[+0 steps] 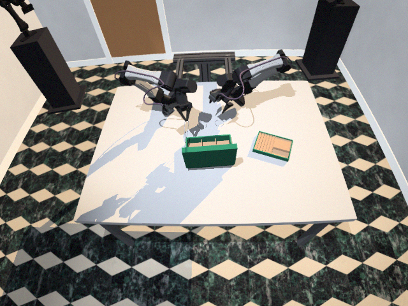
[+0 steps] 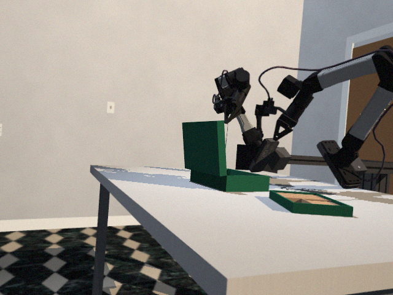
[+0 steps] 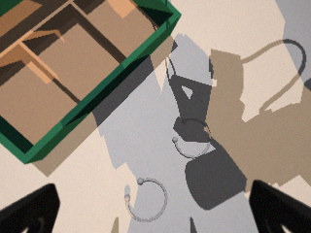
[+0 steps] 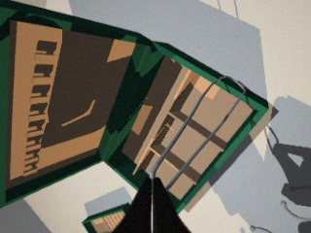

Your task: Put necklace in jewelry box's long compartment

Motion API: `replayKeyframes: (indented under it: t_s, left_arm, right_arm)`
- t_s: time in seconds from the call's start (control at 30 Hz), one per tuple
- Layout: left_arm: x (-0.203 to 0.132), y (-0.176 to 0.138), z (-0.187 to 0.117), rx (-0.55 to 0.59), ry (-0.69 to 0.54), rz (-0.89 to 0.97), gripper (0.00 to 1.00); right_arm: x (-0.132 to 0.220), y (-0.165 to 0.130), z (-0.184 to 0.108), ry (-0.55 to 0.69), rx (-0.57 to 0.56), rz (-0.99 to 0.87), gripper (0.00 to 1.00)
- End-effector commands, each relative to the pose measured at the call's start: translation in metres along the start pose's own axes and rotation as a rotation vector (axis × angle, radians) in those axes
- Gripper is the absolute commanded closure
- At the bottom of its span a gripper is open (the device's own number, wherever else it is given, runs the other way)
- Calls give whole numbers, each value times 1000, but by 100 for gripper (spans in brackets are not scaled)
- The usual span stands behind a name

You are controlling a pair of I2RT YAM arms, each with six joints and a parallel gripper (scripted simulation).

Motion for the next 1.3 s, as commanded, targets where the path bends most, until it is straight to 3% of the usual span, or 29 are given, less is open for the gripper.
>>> replayKeyframes:
  t_s: [0.0,0.27,0.8,1.27]
  left_arm:
    - [4,8,-22,-29,112,-48,0]
    - [-5,10,-45,-88,228,-50,0]
    - [-24,10,-109,-338,456,-76,0]
    - [-48,0,-176,-689,600,-100,0]
  right_arm:
    - [30,-16,-9,116,-12,109,100]
    - [51,-35,-8,185,-35,178,100]
    - [88,-71,-6,306,-77,295,100]
    - [112,-95,-4,378,-103,359,100]
Point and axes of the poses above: on each arm, the point where the finger pads meet when closed, its own z axis out along the fingers, its own x axis across the jaws, y = z × x, the point moved 6 cm from there along -z, back along the fingers, and after that the axes turned 8 degrees about z, right-handed, at the moved point
